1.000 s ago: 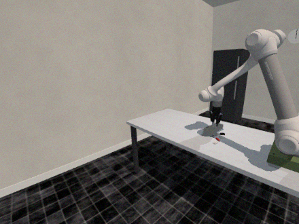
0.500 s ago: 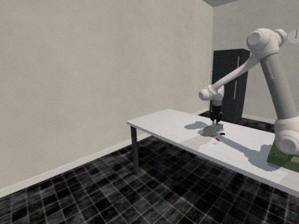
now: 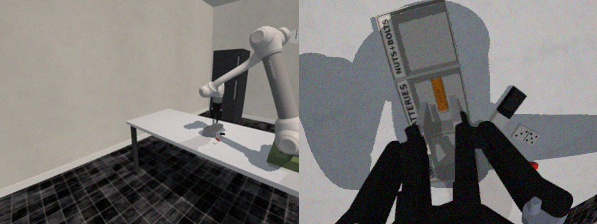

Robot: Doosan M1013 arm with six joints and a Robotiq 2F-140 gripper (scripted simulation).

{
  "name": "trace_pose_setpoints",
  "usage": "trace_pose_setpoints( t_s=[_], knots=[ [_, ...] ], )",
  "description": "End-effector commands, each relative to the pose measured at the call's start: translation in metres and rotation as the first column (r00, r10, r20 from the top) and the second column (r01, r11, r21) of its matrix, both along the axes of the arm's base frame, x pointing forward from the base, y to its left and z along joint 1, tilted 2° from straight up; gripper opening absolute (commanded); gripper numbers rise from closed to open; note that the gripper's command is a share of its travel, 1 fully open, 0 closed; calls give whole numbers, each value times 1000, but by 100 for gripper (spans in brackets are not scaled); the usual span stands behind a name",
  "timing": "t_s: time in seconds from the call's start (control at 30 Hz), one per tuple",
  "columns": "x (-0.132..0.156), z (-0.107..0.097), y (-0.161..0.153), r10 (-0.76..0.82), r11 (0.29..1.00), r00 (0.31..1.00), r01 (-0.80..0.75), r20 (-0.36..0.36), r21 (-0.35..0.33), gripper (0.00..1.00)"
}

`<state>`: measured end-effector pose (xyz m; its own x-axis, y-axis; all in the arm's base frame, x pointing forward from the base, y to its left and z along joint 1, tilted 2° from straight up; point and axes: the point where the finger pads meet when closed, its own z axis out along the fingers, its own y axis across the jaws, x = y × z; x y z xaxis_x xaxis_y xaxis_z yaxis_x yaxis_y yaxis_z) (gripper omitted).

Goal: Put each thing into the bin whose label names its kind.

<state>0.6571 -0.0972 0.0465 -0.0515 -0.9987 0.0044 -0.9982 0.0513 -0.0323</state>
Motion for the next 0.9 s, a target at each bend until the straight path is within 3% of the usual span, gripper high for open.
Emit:
trace_pose_setpoints(
  t_s=[0.0, 0.17, 0.3, 0.37, 0.63, 0.87],
  knots=[
    [0, 12, 0, 0, 1000, 1000, 0, 0, 0, 17],
    [0, 12, 0, 0, 1000, 1000, 0, 0, 0, 17],
    [-19, 13, 28, 191, 982, 982, -191, -2, -6, 17],
    [-19, 13, 28, 191, 982, 982, -191, -2, -6, 17],
    [-56, 14, 83, 509, 861, 861, -509, -9, -17, 17],
    [-88, 15, 132, 723, 690, 690, -723, -18, -23, 17]
  ],
)
